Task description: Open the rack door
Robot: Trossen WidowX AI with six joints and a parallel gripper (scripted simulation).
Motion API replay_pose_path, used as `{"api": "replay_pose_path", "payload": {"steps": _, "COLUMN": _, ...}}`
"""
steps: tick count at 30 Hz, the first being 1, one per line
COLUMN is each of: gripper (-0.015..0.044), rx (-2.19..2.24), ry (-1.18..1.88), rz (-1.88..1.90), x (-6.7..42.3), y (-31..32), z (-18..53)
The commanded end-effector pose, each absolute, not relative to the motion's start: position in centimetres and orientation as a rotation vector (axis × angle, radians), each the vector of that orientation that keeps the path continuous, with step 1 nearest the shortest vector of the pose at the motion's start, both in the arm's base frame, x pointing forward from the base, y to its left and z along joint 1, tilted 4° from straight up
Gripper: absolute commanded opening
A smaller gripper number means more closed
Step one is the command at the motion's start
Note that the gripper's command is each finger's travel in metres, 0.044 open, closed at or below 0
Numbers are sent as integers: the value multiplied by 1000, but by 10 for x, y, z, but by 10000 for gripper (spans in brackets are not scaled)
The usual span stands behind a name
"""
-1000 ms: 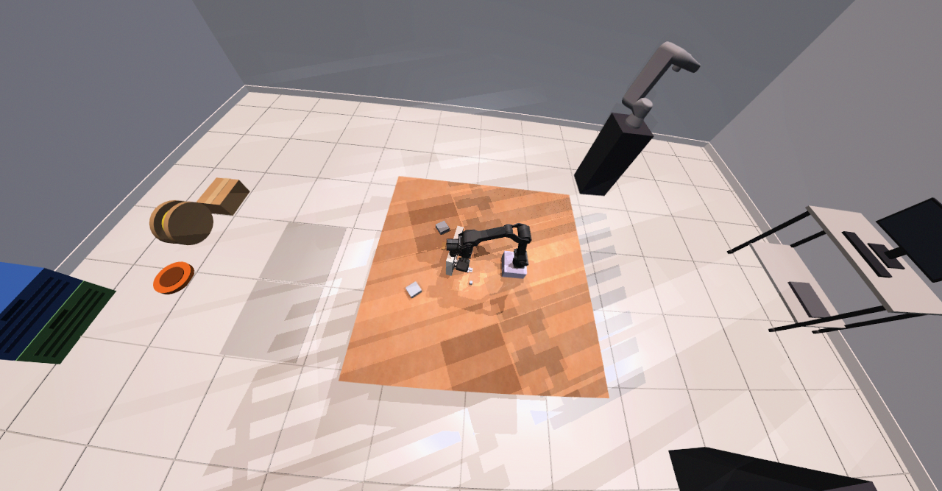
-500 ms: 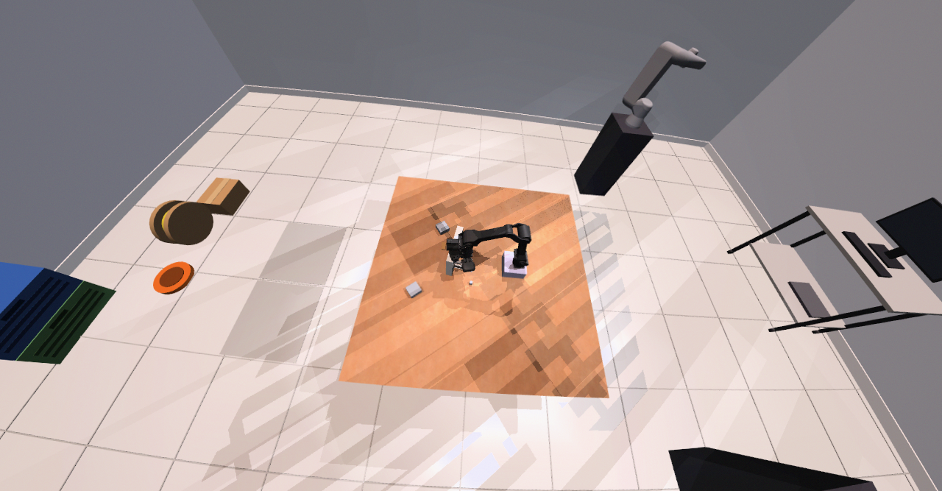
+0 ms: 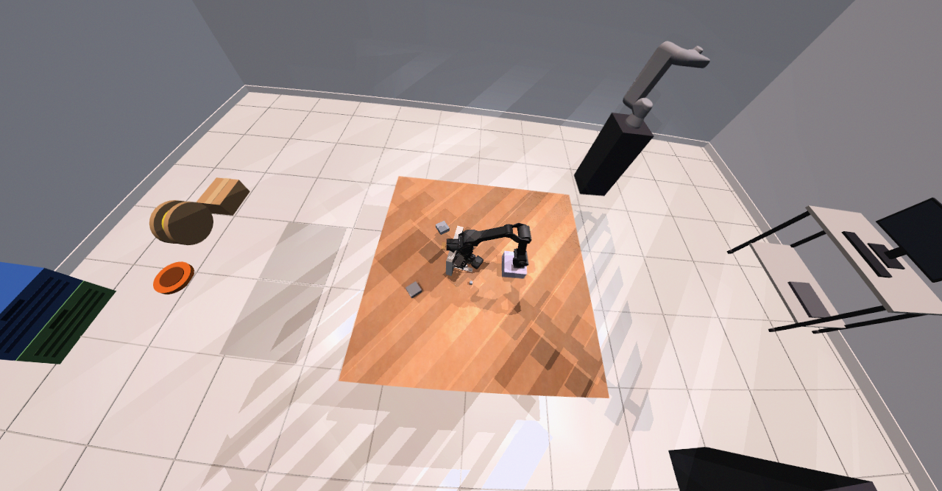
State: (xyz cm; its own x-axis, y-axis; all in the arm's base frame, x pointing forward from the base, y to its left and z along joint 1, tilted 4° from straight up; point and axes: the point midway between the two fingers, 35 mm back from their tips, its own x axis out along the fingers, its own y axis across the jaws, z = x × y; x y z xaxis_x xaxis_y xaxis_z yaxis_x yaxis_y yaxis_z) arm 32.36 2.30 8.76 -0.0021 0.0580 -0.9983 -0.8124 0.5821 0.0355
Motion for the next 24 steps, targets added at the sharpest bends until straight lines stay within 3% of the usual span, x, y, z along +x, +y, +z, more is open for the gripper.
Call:
{"api": "replay_pose_path", "payload": {"steps": 1, "gripper": 18, "rx": -830, "ry": 1359, "rz": 913, "x": 324, "y": 23, "z": 87}}
{"api": "replay_pose_path", "payload": {"steps": 12, "gripper": 18, "rx": -1230, "ry": 1124, "rz": 1301, "x": 324, "y": 23, "z": 87}}
{"api": "replay_pose_path", "payload": {"steps": 21, "gripper": 18, "rx": -1254, "ry": 1107, "rz": 1324, "x": 324, "y": 23, "z": 87}}
{"api": "replay_pose_path", "payload": {"steps": 24, "gripper": 96, "rx": -1254, "ry": 1107, "rz": 1324, "x": 324, "y": 23, "z": 87}}
